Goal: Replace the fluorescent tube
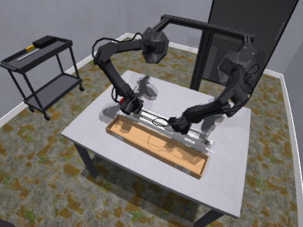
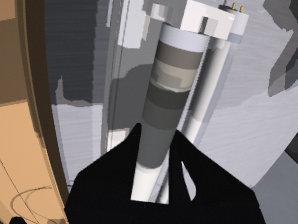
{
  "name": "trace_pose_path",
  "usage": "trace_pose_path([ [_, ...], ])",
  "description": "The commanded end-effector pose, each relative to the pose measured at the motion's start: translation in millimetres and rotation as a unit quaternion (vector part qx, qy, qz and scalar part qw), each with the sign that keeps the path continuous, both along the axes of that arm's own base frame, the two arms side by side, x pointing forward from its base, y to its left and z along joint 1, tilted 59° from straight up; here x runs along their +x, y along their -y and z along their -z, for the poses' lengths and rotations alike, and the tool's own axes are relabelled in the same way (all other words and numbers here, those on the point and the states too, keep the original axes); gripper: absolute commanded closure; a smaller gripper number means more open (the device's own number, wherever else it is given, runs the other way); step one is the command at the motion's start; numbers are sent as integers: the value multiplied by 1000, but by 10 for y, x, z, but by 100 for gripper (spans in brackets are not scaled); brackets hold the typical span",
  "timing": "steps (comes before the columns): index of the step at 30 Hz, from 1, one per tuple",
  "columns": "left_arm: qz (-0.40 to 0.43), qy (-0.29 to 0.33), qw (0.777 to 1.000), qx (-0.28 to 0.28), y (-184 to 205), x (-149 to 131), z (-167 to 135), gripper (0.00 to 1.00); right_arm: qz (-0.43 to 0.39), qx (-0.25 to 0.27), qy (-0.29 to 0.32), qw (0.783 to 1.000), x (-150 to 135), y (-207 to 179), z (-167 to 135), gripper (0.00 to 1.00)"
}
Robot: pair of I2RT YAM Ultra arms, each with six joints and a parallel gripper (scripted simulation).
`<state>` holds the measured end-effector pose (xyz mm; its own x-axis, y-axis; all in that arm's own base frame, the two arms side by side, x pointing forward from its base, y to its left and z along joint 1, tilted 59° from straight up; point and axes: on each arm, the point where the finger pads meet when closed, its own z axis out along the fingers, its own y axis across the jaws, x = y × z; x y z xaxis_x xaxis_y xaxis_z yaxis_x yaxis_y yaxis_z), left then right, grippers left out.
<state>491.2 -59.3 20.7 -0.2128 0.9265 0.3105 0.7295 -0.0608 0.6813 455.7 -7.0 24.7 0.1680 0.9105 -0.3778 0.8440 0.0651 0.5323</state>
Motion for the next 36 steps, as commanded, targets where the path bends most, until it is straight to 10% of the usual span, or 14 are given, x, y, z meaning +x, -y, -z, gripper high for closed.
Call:
trace_pose_path([
  [1,20,1,1000,-6,154,53,-44,89,-6,2,-2,1000,31,-103,18,89],
  [36,15,-10,1000,-3,117,-97,-83,89,-1,3,12,1000,9,-107,-135,89],
])
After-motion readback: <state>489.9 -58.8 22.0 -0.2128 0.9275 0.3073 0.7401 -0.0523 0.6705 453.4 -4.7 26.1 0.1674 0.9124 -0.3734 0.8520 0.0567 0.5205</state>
